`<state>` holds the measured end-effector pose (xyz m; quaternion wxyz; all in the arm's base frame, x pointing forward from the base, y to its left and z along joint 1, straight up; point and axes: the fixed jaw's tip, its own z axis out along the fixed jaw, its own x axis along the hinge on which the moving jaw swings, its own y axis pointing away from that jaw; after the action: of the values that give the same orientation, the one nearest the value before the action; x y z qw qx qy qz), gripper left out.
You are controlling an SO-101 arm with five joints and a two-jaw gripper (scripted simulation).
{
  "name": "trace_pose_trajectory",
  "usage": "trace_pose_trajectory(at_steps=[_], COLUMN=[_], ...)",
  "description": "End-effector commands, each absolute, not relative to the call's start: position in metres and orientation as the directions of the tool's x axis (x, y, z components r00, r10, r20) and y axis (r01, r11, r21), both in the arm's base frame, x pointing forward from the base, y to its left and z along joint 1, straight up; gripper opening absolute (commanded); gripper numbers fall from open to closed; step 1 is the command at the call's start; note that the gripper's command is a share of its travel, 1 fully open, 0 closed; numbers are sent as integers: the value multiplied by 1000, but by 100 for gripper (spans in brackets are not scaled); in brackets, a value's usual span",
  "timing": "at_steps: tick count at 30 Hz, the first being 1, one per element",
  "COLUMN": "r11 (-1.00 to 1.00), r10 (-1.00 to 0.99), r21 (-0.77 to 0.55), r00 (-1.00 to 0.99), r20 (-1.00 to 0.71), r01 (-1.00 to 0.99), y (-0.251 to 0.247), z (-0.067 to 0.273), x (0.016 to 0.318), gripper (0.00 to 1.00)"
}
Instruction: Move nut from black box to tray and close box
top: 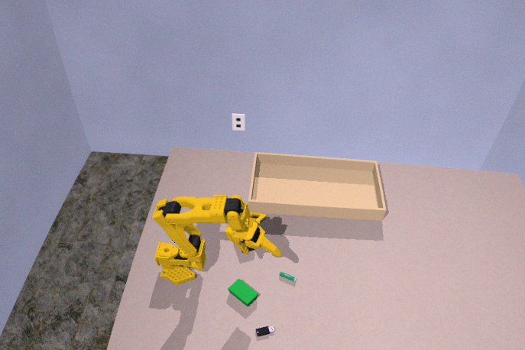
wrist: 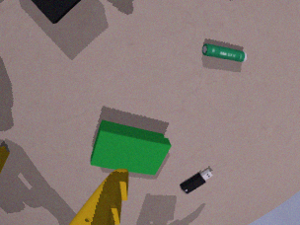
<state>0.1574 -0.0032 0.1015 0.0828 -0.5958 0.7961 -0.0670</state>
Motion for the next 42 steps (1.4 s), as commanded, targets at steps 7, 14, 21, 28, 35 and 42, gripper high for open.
trace_pose_trajectory(at_steps=[7,14,21,28,35,42], r11=[-87,-279,-353,-388,-389,-389], r10=[-996,-960,-936,-922,-921,-921], r21=[-109,-41,-14,-1,0,0], r00=[90,279,353,388,389,389], r20=[-27,-10,-3,0,0,0], r01=[-990,-959,-936,-922,-921,-921], y=[52,75,83,87,87,87], z=[83,72,68,66,66,66], x=[148,131,123,119,119,119], gripper=[40,33,30,29,29,29])
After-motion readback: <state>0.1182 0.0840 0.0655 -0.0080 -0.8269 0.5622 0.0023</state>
